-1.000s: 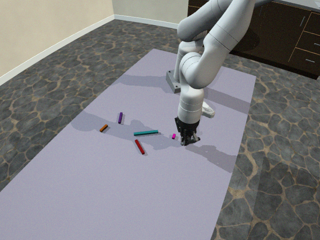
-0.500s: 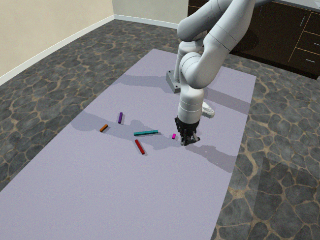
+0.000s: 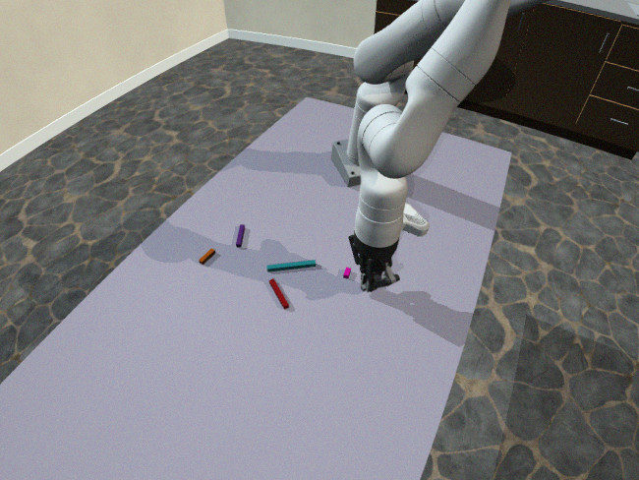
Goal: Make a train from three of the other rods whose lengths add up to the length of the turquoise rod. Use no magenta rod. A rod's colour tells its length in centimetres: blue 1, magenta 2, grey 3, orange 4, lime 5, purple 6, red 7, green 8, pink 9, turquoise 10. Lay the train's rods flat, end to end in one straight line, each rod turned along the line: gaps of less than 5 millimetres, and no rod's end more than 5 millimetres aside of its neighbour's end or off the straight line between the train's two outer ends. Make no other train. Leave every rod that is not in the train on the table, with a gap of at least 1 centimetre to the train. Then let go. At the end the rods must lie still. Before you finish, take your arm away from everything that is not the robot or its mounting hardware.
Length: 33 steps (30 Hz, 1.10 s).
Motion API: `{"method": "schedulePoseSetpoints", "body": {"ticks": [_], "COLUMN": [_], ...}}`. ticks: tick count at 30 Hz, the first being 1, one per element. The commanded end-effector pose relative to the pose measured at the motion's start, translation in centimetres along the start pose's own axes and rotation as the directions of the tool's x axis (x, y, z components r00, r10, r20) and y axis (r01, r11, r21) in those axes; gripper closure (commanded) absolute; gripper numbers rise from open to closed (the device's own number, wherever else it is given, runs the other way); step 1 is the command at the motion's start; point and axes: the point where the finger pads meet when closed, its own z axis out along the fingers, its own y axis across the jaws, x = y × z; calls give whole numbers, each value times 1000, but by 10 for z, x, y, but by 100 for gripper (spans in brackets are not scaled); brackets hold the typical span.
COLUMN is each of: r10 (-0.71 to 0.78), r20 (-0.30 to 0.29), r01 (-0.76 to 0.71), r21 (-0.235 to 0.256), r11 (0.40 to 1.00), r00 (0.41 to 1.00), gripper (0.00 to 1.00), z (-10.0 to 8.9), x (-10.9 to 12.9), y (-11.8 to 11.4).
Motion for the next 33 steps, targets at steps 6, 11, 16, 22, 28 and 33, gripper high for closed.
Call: {"method": "schedulePoseSetpoints", "body": {"ticks": [6,11,16,22,28,33], "r10": [0,0,0,0,0,0], "r20": [0,0,0,0,0,0], "r01": [0,0,0,0,0,0], "r21": [-1,-1,-1,-1,-1,-1], "r11": [1000,1000,1000,1000,1000,1000], "r00": [1000,1000,1000,1000,1000,1000], "gripper": [95,95,95,95,95,95], "z": [1,6,9,11,12,12], "x": [0,0,0,0,0,0], "y": [0,0,0,0,0,0]}}
